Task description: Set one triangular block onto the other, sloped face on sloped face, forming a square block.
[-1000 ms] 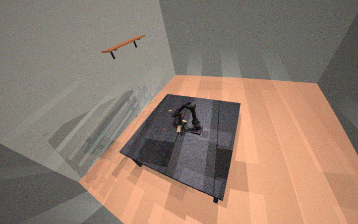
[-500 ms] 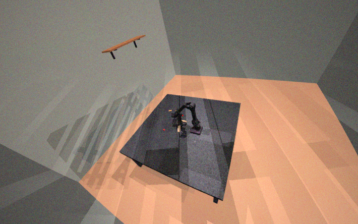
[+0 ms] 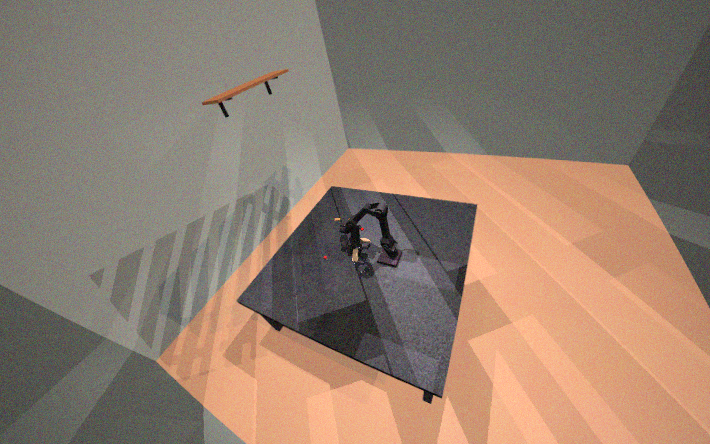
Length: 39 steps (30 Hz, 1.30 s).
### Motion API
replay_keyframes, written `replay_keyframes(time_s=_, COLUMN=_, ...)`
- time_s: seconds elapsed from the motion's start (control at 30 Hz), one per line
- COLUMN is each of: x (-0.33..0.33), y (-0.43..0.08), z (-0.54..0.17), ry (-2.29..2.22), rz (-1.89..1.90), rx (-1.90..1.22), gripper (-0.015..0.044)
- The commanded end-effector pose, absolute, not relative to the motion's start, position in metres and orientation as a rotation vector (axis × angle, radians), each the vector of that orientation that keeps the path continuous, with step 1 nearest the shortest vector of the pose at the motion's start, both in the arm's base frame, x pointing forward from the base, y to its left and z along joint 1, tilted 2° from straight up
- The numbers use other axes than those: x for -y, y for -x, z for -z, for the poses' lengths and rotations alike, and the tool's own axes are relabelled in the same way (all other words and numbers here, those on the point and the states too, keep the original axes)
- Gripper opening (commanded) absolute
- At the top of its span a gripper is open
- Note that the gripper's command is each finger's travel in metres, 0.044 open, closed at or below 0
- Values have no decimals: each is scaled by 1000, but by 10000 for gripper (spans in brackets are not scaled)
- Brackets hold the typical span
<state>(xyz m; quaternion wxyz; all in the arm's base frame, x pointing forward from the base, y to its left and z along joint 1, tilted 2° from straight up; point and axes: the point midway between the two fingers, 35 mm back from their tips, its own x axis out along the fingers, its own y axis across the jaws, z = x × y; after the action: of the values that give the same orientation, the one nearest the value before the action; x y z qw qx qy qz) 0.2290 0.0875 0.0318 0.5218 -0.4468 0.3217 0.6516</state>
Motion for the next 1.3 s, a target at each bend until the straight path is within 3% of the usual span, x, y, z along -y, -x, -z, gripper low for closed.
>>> replay_keyframes(time_s=0.0, x=-88, y=-230, z=-34, ry=1073, rz=-1558, rx=-767, gripper=0)
replay_keyframes(time_s=1.27, x=-142, y=-214, z=-58, ry=1788, rz=-1036, rx=-1353, gripper=0)
